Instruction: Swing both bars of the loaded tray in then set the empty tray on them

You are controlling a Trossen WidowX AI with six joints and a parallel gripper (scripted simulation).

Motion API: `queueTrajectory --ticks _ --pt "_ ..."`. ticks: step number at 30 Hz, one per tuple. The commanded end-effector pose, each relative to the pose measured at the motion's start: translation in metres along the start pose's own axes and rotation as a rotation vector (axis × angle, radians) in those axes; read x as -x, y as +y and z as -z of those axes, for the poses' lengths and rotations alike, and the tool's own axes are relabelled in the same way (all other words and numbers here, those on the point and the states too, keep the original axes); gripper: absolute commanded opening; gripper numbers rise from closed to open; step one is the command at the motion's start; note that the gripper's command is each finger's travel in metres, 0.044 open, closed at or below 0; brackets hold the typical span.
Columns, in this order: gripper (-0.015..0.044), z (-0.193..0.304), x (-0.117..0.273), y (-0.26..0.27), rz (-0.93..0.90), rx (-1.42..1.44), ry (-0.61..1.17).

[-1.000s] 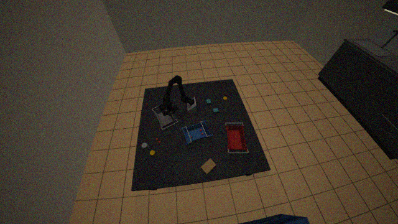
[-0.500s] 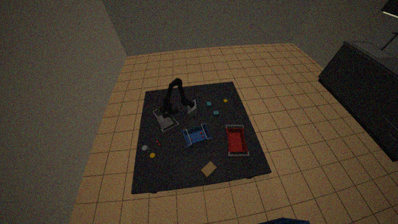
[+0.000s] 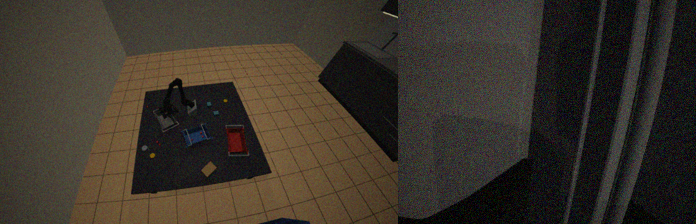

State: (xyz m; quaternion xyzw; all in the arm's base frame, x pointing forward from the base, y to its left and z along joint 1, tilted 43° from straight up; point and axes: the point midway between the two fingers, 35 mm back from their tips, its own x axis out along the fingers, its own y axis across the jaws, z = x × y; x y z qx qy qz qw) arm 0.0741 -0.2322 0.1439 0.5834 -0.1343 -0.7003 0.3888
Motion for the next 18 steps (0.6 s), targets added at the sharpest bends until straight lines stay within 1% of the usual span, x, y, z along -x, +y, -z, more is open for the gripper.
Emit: queueTrajectory --ticks 1,18 --pt "0.0000 0.001 0.003 -0.002 0.014 0.004 0.003" --pt "0.0000 0.001 0.075 -0.002 0.016 0.003 0.005"
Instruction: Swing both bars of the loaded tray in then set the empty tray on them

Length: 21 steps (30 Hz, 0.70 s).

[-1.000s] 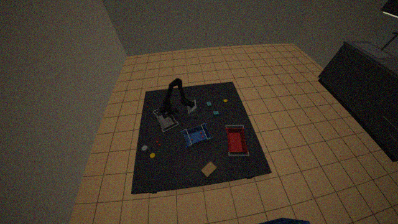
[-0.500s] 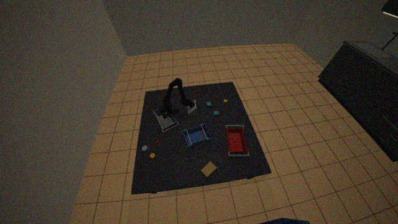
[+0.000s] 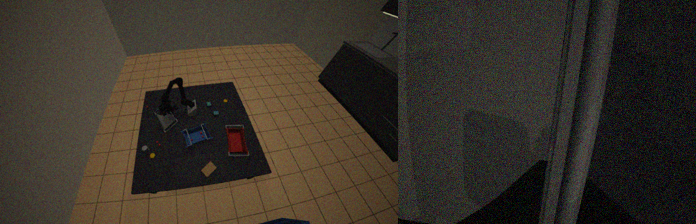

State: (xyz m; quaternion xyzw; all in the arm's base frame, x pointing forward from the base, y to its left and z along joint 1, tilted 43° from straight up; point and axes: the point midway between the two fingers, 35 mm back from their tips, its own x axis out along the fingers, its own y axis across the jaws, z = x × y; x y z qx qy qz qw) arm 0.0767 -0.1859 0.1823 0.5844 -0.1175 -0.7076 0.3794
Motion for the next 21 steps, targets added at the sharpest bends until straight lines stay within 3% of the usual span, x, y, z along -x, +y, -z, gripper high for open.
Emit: queueTrajectory --ticks 1,12,21 --pt "0.0000 -0.003 0.017 0.002 -0.023 -0.010 0.002" --pt "0.0000 -0.004 0.022 0.005 -0.023 -0.010 0.002" --pt "0.0000 -0.007 0.047 0.027 -0.022 -0.012 0.003"
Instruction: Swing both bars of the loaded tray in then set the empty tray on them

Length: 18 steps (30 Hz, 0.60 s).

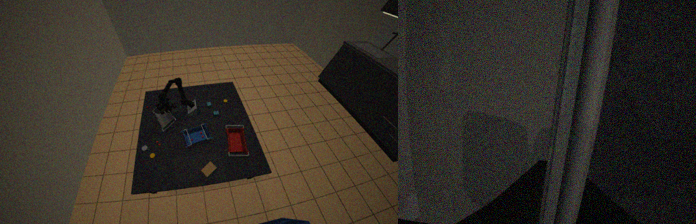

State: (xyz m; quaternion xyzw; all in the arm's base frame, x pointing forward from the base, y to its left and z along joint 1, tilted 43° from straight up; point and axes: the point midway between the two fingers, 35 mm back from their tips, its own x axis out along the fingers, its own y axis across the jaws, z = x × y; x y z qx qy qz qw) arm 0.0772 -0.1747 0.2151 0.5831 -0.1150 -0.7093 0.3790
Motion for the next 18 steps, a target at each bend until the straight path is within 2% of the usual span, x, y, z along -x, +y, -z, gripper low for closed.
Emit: queueTrajectory --ticks 1,13,18 --pt "0.0000 -0.002 0.019 0.017 -0.027 -0.016 0.005" --pt "0.0000 -0.006 0.053 0.044 -0.028 -0.016 0.006" --pt "0.0000 -0.006 0.055 0.045 -0.028 -0.016 0.006"
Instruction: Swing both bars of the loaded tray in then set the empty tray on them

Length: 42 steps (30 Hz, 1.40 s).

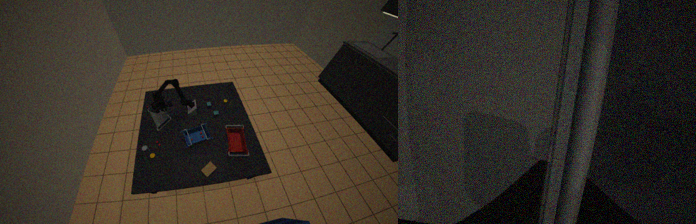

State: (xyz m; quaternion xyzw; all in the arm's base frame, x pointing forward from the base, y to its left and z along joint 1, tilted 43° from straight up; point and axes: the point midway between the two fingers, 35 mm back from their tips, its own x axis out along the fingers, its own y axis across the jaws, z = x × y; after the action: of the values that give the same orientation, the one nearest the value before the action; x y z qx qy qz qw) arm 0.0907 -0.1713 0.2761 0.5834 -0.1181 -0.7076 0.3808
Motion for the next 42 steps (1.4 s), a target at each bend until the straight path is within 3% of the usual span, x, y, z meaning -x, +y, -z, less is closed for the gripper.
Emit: queueTrajectory --ticks 1,25,42 --pt "0.0000 -0.002 0.007 0.005 -0.021 -0.013 0.005" --pt "0.0000 -0.001 0.007 0.005 -0.020 -0.011 0.006" --pt "0.0000 0.060 0.000 0.016 0.031 0.210 0.056"
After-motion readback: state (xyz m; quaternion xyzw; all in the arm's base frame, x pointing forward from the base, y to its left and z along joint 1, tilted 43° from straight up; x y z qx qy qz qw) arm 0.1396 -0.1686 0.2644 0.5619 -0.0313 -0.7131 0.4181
